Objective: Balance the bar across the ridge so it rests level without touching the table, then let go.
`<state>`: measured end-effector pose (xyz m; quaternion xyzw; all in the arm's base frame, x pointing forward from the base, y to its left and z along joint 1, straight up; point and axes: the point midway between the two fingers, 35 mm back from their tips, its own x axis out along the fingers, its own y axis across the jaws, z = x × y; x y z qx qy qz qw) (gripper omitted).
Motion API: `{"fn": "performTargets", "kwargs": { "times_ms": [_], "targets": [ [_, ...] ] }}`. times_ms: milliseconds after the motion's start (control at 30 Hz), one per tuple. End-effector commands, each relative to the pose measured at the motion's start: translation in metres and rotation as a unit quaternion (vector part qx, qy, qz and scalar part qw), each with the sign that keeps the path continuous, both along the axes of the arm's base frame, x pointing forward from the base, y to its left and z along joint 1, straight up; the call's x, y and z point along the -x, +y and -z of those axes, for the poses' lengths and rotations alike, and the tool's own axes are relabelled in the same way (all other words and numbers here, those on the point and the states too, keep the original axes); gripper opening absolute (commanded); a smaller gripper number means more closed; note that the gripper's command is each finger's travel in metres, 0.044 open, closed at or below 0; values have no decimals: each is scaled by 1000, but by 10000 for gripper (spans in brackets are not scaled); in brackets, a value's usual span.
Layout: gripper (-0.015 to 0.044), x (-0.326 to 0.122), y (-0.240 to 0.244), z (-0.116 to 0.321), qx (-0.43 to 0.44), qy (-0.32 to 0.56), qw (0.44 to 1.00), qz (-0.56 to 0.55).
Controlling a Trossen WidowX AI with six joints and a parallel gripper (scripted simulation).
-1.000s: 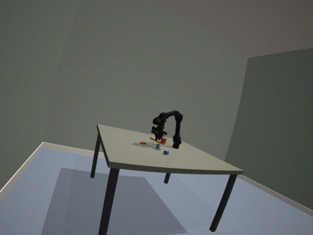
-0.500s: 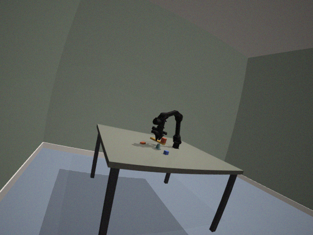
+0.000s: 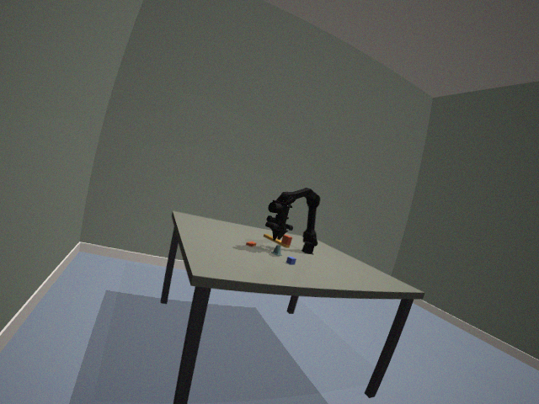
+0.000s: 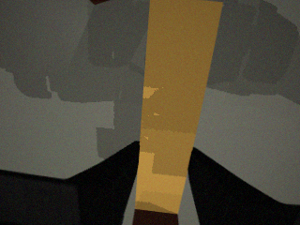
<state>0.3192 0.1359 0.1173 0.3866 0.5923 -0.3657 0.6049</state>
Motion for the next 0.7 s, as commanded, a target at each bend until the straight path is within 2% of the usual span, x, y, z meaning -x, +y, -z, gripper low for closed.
{"fn": "performTargets", "kwargs": {
  "times_ms": [0,667],
  "targets": [
    [0,0,0,2,2,1,1000,0],
    [0,0,0,3,2,1,1000,0]
  ]
}}
